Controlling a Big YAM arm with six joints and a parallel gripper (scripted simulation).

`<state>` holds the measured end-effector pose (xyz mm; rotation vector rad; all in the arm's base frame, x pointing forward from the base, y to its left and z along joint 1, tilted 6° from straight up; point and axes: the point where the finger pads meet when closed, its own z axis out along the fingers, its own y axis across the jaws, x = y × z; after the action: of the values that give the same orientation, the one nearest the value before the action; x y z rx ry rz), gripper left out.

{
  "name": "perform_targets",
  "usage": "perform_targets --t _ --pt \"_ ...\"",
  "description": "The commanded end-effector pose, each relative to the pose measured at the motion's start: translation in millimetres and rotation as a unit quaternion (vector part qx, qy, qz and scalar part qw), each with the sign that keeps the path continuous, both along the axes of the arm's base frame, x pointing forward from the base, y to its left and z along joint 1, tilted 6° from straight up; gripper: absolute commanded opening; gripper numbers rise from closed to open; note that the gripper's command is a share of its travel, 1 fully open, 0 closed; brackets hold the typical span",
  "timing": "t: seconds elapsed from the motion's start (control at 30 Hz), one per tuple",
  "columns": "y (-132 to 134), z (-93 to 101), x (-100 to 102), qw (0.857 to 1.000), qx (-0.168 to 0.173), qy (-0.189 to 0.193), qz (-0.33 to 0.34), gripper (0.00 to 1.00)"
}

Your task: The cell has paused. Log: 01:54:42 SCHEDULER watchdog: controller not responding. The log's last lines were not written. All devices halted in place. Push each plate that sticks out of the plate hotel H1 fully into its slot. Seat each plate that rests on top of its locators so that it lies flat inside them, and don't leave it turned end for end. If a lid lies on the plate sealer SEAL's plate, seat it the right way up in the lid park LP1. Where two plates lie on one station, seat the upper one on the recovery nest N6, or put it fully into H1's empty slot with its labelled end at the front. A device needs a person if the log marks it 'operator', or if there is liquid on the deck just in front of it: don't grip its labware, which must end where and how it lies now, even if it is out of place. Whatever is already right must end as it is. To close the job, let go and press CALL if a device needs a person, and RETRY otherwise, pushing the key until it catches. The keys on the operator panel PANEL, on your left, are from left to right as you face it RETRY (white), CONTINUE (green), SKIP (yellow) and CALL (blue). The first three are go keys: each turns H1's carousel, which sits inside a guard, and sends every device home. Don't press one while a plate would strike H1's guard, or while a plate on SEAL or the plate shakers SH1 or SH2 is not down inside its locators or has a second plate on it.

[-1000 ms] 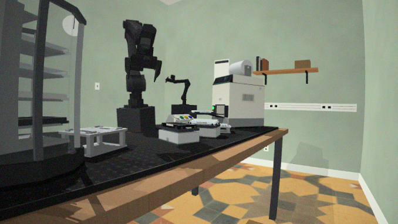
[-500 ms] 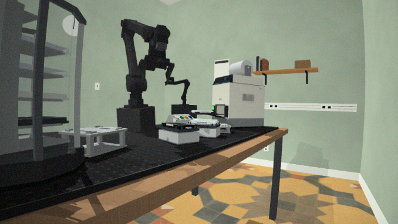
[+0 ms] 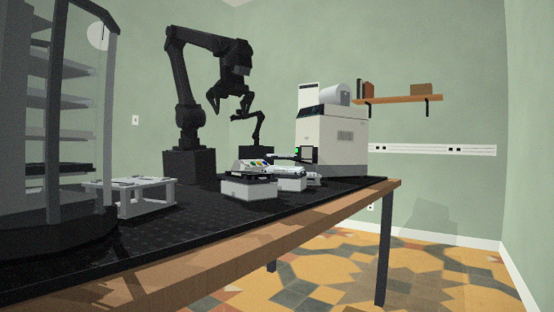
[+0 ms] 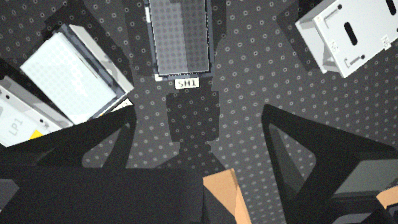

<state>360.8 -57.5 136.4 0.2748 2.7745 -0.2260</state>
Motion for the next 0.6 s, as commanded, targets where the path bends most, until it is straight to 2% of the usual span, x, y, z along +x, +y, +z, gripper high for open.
perform_targets --t 0.0,0.03,0.07,0.13,0.2,0.23,0.27,0.33,0.37,0.4,0.43,0.47,0.53,0.57 --pt "13.4 27.4 20.3 1.000 0.001 -0.002 0.028 1.00" --pt "17.4 28.5 18.2 1.000 0.002 -0.006 0.017 1.00" --pt "22.9 26.0 16.2 0.999 0.004 0.010 0.040 1.00" --pt "22.9 26.0 16.2 0.999 0.004 0.010 0.040 1.00" --pt "32.3 24.5 11.8 0.998 0.007 0.027 0.056 1.00" --pt "36.2 34.4 8.6 0.999 0.008 0.010 0.045 1.00" --pt "40.6 33.8 6.4 0.999 0.008 0.010 0.044 1.00" --pt "50.5 21.8 2.1 0.996 0.011 0.051 0.078 1.00" --pt "55.0 21.2 -0.5 0.995 0.012 0.056 0.083 1.00" --pt "58.8 28.8 -3.8 0.996 0.014 0.042 0.072 1.00" --pt "63.6 19.8 -6.2 0.993 0.014 0.068 0.092 1.00" --pt "67.8 19.0 -9.2 0.991 0.015 0.081 0.105 1.00" --pt "75.7 22.5 -15.5 0.992 0.017 0.077 0.098 1.00" --pt "80.1 17.0 -18.6 0.988 0.016 0.098 0.120 1.00"
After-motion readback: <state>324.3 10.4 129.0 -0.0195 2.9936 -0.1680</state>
